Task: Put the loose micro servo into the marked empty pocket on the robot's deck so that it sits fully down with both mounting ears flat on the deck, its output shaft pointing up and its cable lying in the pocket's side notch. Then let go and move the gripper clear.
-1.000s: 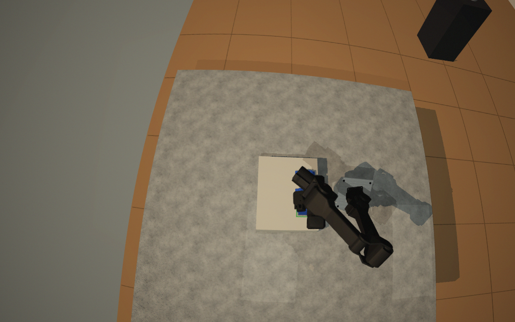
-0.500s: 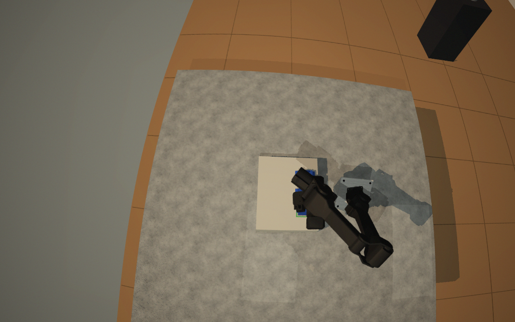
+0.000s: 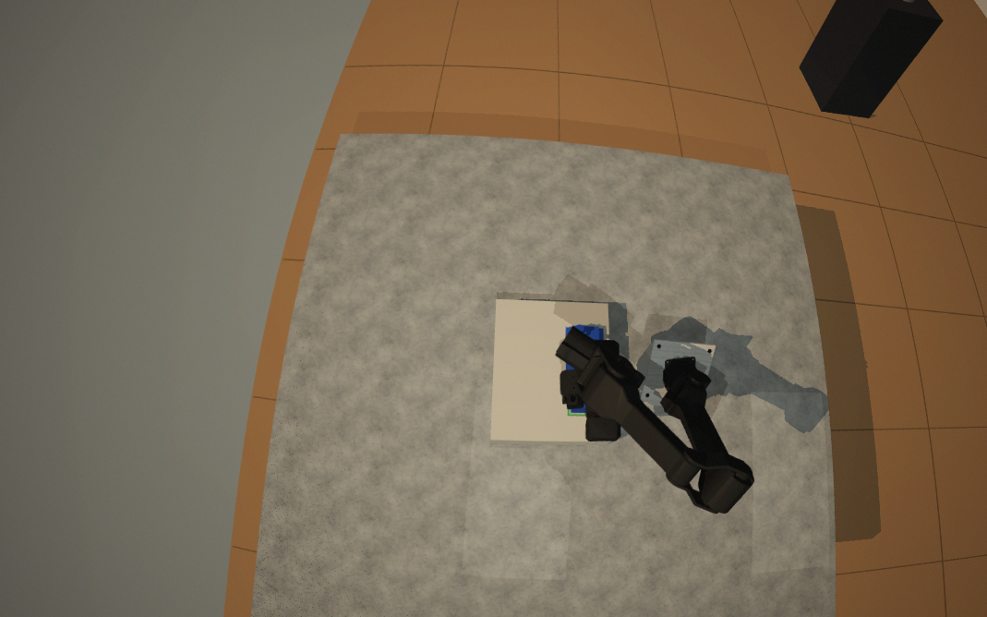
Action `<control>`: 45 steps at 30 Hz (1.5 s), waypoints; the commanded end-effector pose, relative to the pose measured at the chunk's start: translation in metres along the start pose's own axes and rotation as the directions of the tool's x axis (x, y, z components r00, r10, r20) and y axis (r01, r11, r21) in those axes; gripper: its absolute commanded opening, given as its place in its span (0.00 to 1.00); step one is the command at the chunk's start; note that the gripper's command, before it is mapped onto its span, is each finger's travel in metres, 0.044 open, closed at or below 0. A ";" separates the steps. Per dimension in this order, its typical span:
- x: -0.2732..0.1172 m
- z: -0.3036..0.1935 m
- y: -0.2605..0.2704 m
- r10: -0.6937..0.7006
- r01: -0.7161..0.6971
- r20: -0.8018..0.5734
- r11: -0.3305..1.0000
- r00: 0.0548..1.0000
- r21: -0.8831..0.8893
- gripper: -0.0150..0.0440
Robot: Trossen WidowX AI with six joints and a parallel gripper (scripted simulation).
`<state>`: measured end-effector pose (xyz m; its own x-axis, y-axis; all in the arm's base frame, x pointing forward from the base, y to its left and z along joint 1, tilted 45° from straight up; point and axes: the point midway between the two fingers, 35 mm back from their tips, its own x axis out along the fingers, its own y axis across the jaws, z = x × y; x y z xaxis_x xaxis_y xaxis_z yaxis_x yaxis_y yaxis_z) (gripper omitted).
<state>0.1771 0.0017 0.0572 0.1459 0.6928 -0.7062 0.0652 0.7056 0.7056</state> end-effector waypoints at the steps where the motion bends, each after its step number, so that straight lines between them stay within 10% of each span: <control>1: 0.003 0.001 0.001 0.001 -0.001 0.008 1.000 1.000 0.001 0.25; 26: 0.029 0.001 0.001 0.003 -0.003 0.008 1.000 1.000 0.000 0.25; 33: 0.027 -0.001 0.000 0.002 -0.002 0.008 1.000 1.000 0.000 0.57; 45: -0.005 0.001 0.000 0.005 -0.005 0.014 1.000 1.000 0.008 0.62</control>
<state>0.1767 -0.0022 0.0607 0.1607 0.6936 -0.7022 0.0716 0.7014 0.7092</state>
